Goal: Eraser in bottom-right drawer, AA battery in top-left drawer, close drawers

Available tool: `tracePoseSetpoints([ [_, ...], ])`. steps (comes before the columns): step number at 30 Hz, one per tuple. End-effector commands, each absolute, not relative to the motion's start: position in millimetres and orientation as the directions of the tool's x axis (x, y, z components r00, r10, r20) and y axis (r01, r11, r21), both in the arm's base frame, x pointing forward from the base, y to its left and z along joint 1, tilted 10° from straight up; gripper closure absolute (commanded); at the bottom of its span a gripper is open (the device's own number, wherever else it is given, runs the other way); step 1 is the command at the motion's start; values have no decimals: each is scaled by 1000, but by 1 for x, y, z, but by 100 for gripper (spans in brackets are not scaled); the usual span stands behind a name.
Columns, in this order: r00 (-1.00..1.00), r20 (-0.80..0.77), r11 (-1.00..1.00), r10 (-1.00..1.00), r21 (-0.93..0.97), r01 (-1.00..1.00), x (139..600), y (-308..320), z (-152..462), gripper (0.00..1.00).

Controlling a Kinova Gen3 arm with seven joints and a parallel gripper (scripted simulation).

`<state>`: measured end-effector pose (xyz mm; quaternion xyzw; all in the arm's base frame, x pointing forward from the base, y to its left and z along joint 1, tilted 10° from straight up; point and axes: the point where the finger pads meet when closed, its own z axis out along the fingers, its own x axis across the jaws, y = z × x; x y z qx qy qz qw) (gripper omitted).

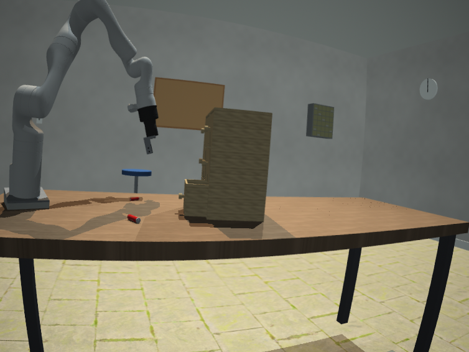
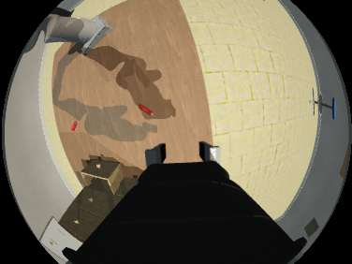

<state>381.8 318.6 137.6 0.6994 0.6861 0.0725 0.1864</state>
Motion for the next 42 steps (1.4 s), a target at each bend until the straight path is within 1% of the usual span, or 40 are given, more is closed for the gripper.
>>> tracePoseSetpoints([
  [1, 100, -144, -44, 984, 346, 937, 406, 305, 145, 0],
  [8, 100, -145, -69, 984, 207, 976, 406, 306, 149, 0],
  [16, 100, -145, -83, 984, 121, 989, 406, 307, 152, 0],
  [42, 99, -143, -85, 985, 98, 992, 405, 307, 153, 0],
])
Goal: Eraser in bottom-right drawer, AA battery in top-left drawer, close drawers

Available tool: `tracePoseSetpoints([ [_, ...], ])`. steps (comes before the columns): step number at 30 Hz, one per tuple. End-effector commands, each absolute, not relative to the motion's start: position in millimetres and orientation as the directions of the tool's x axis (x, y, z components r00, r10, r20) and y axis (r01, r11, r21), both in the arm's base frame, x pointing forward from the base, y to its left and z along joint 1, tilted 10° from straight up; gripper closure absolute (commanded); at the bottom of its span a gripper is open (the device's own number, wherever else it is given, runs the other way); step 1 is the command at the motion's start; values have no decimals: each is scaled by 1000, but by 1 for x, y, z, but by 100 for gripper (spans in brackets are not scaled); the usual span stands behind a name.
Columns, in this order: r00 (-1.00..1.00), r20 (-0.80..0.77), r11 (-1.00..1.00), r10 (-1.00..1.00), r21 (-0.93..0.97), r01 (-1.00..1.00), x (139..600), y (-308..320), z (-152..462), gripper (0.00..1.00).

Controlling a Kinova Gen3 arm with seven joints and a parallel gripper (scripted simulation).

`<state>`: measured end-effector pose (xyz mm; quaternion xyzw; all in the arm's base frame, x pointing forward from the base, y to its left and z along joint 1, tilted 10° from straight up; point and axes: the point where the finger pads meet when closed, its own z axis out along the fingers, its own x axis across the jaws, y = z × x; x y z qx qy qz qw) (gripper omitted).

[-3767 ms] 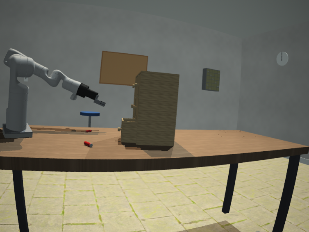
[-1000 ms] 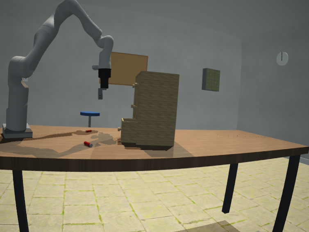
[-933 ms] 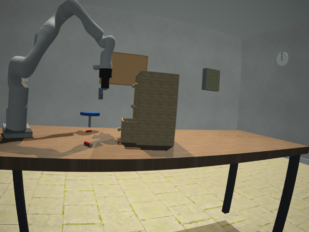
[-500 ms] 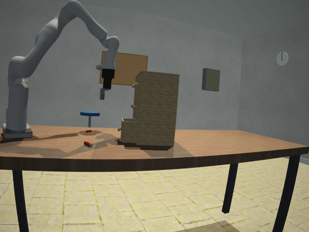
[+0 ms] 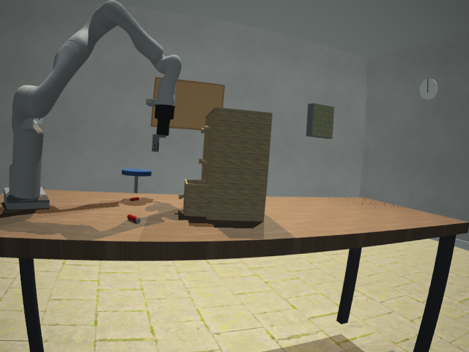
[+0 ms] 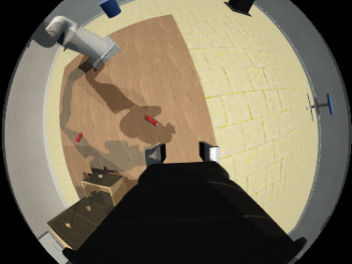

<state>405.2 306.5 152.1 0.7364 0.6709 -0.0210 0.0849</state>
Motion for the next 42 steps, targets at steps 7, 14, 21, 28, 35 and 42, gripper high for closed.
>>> tracePoseSetpoints([
  [7, 99, -143, -85, 985, 98, 992, 405, 307, 153, 0],
  [14, 98, -143, -84, 985, 98, 992, 405, 307, 153, 0],
  [21, 83, -145, -70, 986, 95, 993, 405, 307, 153, 0],
  [28, 53, -148, -41, 988, 88, 995, 403, 306, 153, 0],
  [35, -25, -154, 36, 988, 70, 997, 398, 303, 152, 0],
  [42, -151, -160, 159, 975, 41, 986, 391, 300, 152, 0],
])
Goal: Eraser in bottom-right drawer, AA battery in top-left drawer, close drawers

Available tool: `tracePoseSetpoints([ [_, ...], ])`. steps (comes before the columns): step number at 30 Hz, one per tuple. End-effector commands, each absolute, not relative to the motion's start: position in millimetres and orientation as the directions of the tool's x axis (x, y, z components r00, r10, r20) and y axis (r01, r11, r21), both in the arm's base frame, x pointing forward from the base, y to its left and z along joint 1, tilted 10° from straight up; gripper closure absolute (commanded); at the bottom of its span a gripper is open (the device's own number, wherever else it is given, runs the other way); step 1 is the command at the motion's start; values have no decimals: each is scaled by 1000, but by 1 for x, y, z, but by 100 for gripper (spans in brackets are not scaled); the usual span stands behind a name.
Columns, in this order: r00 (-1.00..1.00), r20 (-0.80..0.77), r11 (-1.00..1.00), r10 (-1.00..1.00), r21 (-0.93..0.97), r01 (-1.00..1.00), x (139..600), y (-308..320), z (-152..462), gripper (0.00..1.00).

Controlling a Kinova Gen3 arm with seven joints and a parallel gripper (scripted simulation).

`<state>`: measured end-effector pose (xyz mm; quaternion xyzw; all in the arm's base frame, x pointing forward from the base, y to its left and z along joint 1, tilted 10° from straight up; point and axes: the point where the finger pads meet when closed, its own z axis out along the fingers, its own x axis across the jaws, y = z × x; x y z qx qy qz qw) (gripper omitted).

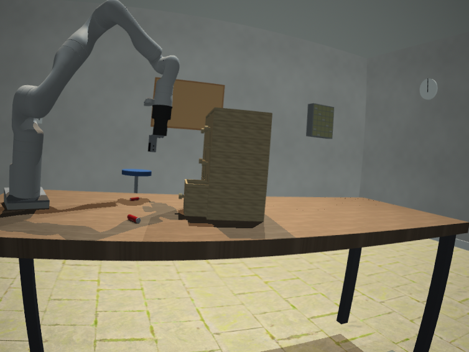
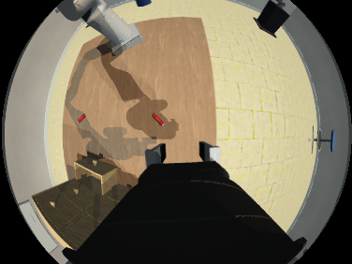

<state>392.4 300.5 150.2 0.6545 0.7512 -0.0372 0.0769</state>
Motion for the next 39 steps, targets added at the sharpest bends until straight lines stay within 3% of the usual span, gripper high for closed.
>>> tracePoseSetpoints([
  [1, -151, -160, 159, 975, 41, 986, 391, 300, 152, 0],
  [19, -556, -150, 555, 818, -52, 830, 371, 288, 153, 0],
  [31, -877, -96, 869, 470, -125, 479, 355, 278, 155, 0],
  [39, -972, -57, 961, 226, -147, 232, 348, 275, 157, 0],
])
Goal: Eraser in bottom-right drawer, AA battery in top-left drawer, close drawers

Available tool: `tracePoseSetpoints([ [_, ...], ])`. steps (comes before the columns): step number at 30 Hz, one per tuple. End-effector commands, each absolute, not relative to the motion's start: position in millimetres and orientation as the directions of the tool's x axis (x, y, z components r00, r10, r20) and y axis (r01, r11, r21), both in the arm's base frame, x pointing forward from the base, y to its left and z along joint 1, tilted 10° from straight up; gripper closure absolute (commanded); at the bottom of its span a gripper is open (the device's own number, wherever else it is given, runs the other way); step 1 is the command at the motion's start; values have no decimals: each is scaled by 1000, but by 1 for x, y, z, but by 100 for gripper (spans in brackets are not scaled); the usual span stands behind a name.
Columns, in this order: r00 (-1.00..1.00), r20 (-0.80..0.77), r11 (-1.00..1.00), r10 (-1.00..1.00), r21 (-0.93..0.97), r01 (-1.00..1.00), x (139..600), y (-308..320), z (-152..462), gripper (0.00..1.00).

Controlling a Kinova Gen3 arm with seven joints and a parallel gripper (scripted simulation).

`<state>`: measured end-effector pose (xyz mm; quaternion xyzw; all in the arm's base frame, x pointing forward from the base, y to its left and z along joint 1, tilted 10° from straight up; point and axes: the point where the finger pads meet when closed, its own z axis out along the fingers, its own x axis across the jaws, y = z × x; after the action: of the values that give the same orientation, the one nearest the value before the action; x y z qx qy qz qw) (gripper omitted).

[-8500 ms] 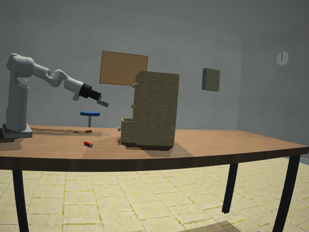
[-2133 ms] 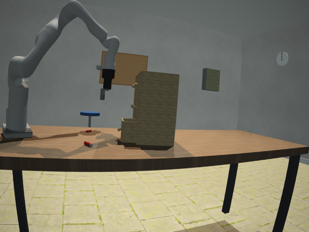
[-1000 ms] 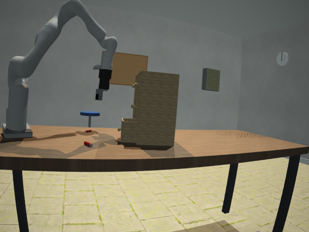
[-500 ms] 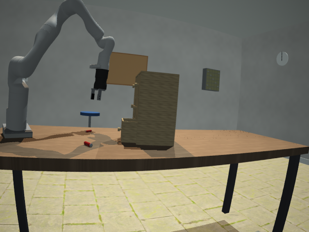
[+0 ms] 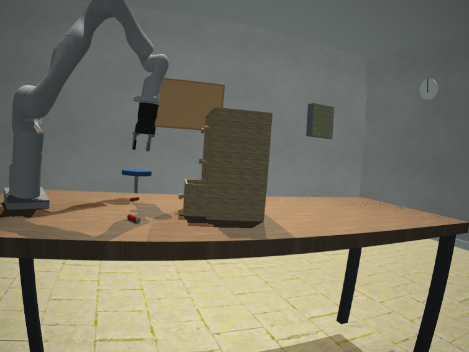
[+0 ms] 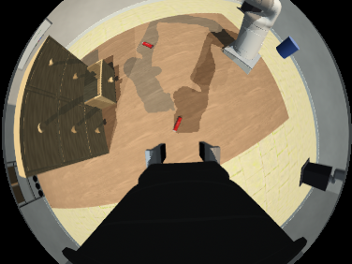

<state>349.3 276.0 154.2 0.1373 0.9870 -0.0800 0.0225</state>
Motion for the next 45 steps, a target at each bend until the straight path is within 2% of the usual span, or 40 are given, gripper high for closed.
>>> tracePoseSetpoints([
  [1, -982, -50, 971, 183, -150, 189, 347, 275, 158, 0],
  [12, -954, 22, 942, -298, -158, -297, 336, 273, 163, 0],
  [14, -954, 22, 942, -298, -158, -297, 336, 273, 163, 0],
  [26, -705, 82, 693, -704, -141, -707, 327, 278, 168, 0],
  [45, -296, 127, 282, -947, -112, -953, 315, 286, 175, 0],
])
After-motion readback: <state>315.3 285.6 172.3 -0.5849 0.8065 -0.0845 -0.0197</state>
